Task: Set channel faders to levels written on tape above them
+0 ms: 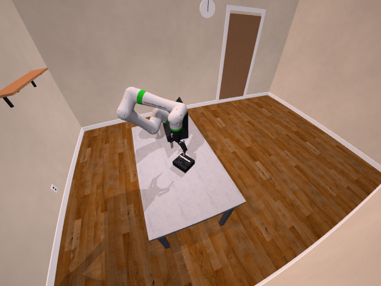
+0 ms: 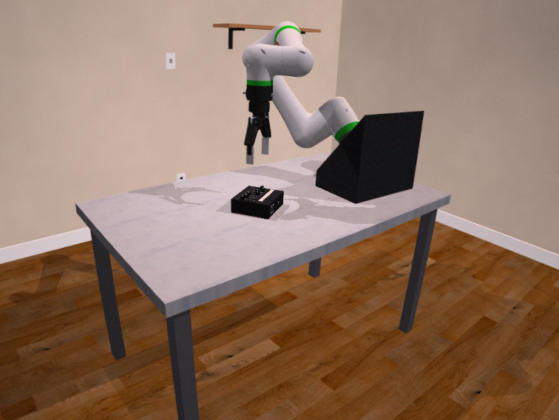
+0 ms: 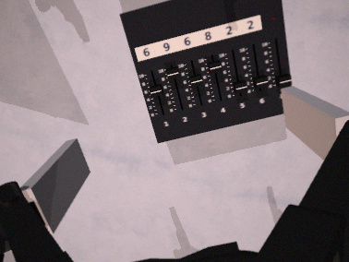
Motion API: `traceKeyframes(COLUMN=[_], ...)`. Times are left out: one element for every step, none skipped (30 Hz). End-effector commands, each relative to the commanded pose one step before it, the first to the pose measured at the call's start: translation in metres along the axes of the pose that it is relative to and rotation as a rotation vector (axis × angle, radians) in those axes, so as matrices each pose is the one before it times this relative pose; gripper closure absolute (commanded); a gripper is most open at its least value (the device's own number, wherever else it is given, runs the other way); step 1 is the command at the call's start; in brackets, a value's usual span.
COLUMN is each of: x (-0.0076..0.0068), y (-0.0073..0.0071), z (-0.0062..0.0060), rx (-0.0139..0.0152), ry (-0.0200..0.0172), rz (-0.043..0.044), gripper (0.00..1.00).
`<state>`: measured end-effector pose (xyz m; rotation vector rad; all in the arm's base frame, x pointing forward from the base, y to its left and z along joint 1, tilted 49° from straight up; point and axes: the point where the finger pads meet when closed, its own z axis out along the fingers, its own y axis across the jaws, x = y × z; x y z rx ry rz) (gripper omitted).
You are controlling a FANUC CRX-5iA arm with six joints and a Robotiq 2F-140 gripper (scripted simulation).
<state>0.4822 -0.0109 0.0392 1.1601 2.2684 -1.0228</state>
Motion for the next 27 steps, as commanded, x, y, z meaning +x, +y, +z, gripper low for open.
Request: traceKeyframes(x=[-0.00002, 0.0, 0.0, 0.0, 0.0, 0.0, 0.0, 0.0, 0.0, 0.0, 0.0, 0.0, 0.0, 0.0, 0.0, 0.0, 0.0, 0.0, 0.0, 0.0, 0.0, 0.0, 0.0, 0.0, 0.0, 0.0, 0.0], y=[0.00009, 0.0, 0.0, 0.0, 0.0, 0.0, 0.0, 0.0, 0.0, 0.0, 0.0, 0.0, 0.0, 0.0, 0.0, 0.0, 0.0, 0.0, 0.0, 0.0, 0.0, 0.0, 0.0, 0.0, 0.0, 0.0, 0.0], z=[-0.00776, 0.0, -0.00149, -0.00108, -0.00071, -0.00039, -0.00015, -0.00002, 0.0, 0.0, 0.0, 0.0, 0.0, 0.0, 0.0, 0.0, 0.0, 0.0, 0.0, 0.0, 0.0, 0.0, 0.0, 0.0, 0.0, 0.0, 0.0], rx=[0.00004, 0.0, 0.0, 0.0, 0.0, 0.0, 0.0, 0.0, 0.0, 0.0, 0.0, 0.0, 0.0, 0.0, 0.0, 0.0, 0.0, 0.0, 0.0, 0.0, 0.0, 0.0, 0.0, 0.0, 0.0, 0.0, 0.0], ry=[-0.00013, 0.0, 0.0, 0.0, 0.0, 0.0, 0.0, 0.0, 0.0, 0.0, 0.0, 0.0, 0.0, 0.0, 0.0, 0.0, 0.0, 0.0, 0.0, 0.0, 0.0, 0.0, 0.0, 0.0, 0.0, 0.0, 0.0], rz=[0.00013, 0.0, 0.0, 0.0, 0.0, 0.0, 0.0, 0.0, 0.0, 0.0, 0.0, 0.0, 0.0, 0.0, 0.0, 0.0, 0.0, 0.0, 0.0, 0.0, 0.0, 0.0, 0.0, 0.0, 0.0, 0.0, 0.0], gripper=[0.0, 0.0, 0.0, 0.0, 0.0, 0.0, 0.0, 0.0, 0.0, 0.0, 0.0, 0.0, 0.0, 0.0, 0.0, 0.0, 0.0, 0.0, 0.0, 0.0, 0.0, 0.0, 0.0, 0.0, 0.0, 0.0, 0.0])
